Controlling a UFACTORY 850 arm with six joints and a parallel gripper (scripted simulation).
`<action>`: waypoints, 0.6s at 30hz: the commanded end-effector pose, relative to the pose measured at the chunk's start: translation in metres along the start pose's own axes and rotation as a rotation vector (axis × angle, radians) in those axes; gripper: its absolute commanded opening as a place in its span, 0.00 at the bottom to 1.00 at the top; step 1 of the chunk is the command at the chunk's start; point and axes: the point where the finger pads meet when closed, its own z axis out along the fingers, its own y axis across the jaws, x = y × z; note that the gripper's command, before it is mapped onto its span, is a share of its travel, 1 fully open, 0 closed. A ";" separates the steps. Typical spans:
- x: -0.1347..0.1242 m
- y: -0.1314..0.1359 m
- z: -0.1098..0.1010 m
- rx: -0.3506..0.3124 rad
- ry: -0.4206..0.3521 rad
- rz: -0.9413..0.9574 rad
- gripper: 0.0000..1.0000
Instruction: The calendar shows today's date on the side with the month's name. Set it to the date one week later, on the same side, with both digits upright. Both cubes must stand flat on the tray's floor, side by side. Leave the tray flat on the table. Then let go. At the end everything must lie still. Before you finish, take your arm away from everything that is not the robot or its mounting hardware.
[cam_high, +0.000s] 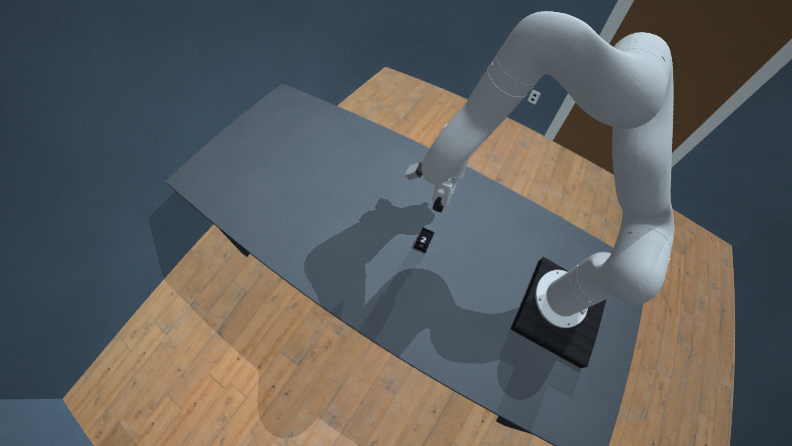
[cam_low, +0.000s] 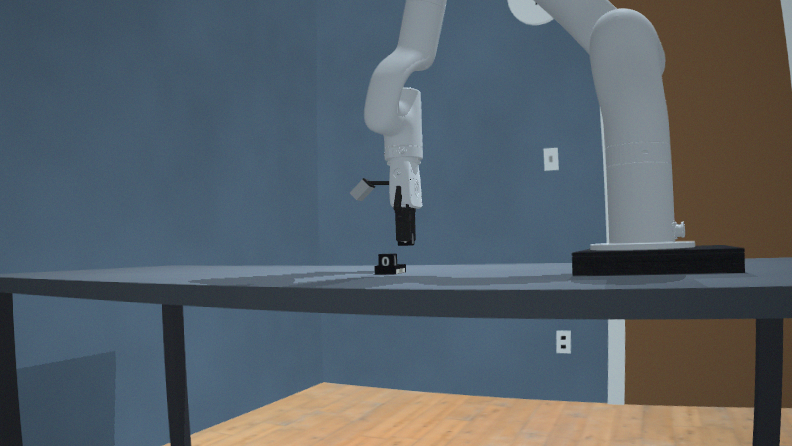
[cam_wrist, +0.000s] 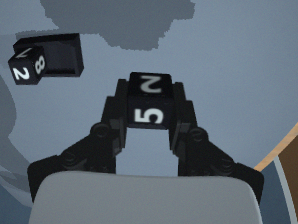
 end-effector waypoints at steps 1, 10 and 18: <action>0.002 0.000 0.026 0.000 0.002 0.000 0.27; 0.002 0.000 0.046 0.000 0.002 0.000 0.27; 0.002 0.000 0.050 0.000 0.002 0.000 0.27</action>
